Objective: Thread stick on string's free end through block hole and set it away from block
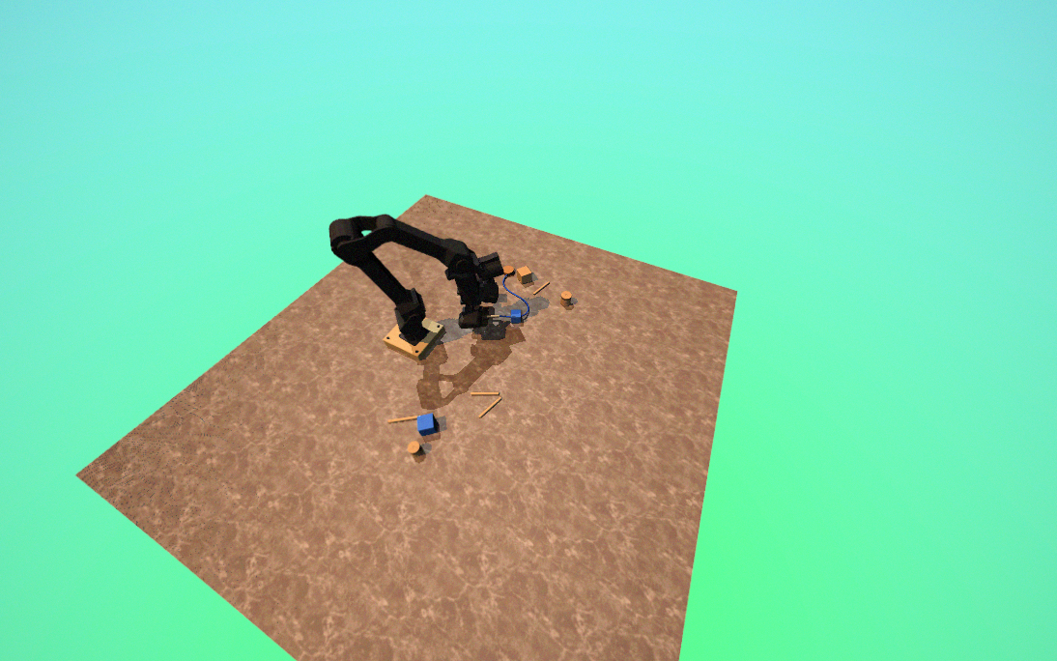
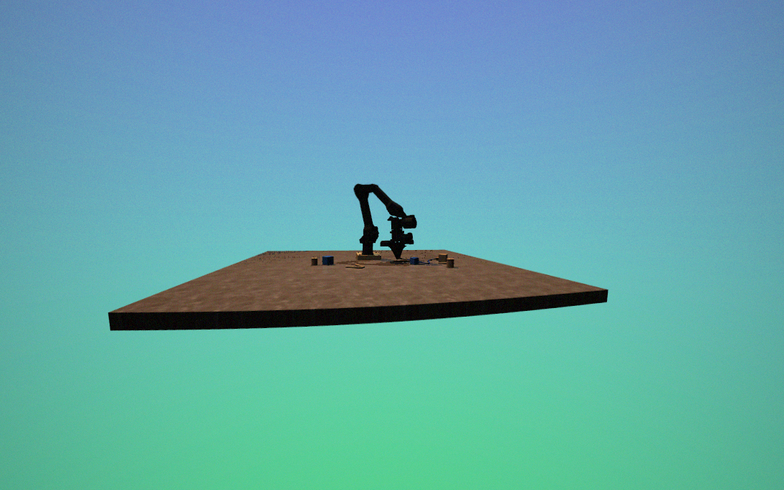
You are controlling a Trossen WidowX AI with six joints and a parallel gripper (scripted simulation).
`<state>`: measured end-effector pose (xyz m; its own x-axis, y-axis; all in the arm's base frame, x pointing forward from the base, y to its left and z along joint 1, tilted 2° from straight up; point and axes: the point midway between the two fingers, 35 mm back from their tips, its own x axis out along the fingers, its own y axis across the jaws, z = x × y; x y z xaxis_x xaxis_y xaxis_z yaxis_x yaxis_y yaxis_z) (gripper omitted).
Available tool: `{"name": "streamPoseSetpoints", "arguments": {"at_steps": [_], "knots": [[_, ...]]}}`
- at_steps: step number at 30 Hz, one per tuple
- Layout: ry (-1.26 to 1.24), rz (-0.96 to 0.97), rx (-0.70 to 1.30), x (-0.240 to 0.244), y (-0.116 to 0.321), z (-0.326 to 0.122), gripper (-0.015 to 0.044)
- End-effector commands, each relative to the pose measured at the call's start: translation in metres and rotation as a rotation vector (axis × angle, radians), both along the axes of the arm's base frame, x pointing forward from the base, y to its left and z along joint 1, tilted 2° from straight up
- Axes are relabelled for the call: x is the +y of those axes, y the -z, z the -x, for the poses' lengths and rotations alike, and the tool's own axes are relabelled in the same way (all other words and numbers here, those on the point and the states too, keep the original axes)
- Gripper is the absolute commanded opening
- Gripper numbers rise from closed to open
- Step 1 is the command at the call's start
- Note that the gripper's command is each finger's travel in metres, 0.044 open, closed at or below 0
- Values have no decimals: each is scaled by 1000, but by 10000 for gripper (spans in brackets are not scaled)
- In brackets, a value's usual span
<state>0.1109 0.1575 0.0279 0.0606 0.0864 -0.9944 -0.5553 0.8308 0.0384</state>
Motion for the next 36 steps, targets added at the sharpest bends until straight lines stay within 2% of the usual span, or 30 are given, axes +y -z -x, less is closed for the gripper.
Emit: {"name": "streamPoseSetpoints", "arguments": {"at_steps": [1,14,22,28,34,36], "knots": [[5,3,6,-3,-1,3,0],[1,25,-7,-8,12,13,0],[-6,19,-5,-5,2,12,210],[-6,17,-2,-8,-68,15,210],[-6,17,-2,-8,-70,15,210],[-7,16,-4,-8,-65,14,262]]}}
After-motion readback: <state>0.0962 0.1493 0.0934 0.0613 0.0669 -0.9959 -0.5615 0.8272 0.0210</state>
